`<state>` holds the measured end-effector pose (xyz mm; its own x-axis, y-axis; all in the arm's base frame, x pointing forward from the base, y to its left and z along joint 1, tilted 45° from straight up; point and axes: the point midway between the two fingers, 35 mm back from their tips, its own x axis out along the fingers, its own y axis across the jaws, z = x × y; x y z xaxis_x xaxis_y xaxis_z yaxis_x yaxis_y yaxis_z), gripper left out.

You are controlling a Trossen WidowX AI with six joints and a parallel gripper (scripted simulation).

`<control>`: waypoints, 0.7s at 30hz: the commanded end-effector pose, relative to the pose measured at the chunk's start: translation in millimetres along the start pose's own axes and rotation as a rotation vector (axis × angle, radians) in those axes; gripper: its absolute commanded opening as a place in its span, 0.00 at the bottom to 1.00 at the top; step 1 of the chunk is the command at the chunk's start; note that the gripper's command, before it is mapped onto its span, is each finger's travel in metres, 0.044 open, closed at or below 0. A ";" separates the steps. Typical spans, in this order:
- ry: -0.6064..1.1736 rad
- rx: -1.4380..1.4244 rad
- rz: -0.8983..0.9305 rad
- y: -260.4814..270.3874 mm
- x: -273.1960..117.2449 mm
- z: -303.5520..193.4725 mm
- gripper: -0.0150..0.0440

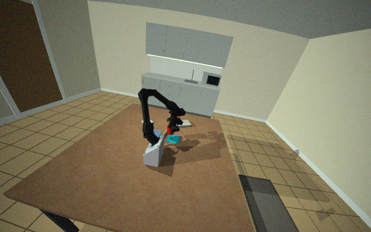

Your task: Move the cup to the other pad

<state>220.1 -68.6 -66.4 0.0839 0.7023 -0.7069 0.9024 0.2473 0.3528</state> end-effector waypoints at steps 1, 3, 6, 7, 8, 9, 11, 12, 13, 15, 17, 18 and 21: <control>-0.004 -0.005 -0.003 -5.9 -0.4 8.3 0.25; -0.005 -0.005 -0.003 -8.6 -0.5 11.6 0.25; -0.005 -0.005 -0.003 -12.6 -0.7 16.5 0.25; -0.005 -0.005 -0.003 -13.9 -0.7 18.1 0.25; -0.005 -0.005 -0.003 -15.3 -0.7 19.7 0.25; -0.005 -0.005 -0.003 -16.7 -0.8 21.3 0.25; -0.005 -0.006 -0.003 -19.5 -0.8 24.5 0.25; -0.005 -0.006 -0.003 -20.9 -0.8 26.0 0.25; -0.005 -0.006 -0.003 -22.4 -0.8 27.6 0.25; -0.005 -0.006 -0.003 -23.5 -0.5 28.8 0.25; -0.005 -0.006 -0.003 -23.4 0.9 28.8 0.25; -0.005 -0.006 -0.003 -23.4 2.0 28.8 0.25; -0.005 -0.006 -0.003 -23.3 6.5 29.0 0.25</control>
<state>212.3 -91.4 -93.0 0.0857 0.6982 -0.7107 0.9002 0.2514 0.3555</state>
